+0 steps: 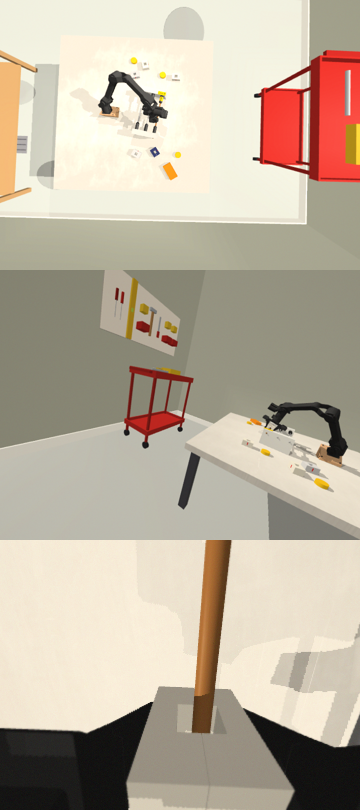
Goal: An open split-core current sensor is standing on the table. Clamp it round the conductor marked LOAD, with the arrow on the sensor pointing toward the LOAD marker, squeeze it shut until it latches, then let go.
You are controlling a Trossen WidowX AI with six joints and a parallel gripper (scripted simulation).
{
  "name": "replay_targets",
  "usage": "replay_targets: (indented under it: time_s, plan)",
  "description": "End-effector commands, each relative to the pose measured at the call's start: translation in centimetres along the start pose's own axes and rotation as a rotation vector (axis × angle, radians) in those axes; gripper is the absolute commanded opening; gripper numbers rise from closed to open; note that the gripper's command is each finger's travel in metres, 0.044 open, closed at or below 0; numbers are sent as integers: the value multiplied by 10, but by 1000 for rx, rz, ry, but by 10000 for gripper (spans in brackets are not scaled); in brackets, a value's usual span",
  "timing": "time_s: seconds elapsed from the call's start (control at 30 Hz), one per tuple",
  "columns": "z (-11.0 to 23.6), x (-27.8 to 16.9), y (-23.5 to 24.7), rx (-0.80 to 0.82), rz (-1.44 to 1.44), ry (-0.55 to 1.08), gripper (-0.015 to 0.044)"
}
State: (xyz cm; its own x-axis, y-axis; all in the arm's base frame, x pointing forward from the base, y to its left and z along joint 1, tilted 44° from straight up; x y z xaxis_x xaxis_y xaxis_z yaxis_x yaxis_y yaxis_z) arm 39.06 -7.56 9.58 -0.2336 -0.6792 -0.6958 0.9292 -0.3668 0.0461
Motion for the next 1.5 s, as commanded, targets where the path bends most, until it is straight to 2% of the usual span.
replay_targets:
  time_s: [0.0,1.03,1.47]
  plan:
    - [3,1,1,11,-4,-4,0]
    - [0,0,0,0,0,0,0]
    - [0,0,0,0,0,0,341]
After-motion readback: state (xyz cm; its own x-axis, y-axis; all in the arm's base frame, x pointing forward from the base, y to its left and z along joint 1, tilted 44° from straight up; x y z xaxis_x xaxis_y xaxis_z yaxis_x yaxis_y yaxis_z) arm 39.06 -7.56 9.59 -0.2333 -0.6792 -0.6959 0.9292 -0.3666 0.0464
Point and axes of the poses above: the point midway between the two fingers, 35 mm back from their tips, its own z axis back along the fingers, its own y axis across the jaws, x = y × z, the point moved 7 cm from there along z, back along the fingers, and after that the axes turned 7 degrees about -z, right-handed, at the moved point
